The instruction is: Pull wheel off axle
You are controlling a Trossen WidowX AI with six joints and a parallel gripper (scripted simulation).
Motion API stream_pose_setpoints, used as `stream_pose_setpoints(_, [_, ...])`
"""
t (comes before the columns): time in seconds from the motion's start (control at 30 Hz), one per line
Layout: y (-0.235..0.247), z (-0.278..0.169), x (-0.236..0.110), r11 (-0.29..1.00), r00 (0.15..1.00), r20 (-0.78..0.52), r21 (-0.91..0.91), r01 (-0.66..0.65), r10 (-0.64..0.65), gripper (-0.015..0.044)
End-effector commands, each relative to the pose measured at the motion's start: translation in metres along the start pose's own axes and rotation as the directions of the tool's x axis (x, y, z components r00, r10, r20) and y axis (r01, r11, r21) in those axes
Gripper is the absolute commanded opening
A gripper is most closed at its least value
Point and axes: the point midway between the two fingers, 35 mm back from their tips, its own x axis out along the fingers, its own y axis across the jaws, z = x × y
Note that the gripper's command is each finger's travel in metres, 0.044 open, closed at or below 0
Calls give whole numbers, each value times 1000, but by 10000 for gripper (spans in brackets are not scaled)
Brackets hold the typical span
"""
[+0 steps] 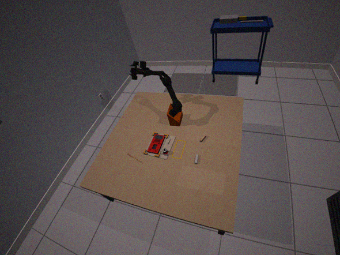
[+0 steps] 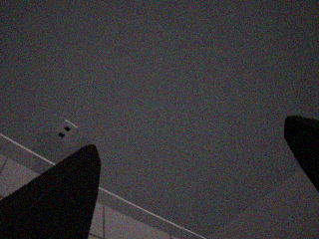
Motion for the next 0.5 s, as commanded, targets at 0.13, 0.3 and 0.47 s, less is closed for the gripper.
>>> stream_pose_setpoints(0.13, [12,39,-1,999,997,51,-4,-52,52,300])
stream_pose_setpoints(0.3, [33,92,-6,991,984,118,-16,-130,131,300])
stream_pose_setpoints(0.47, [57,145,-16,977,961,177,-34,-211,214,300])
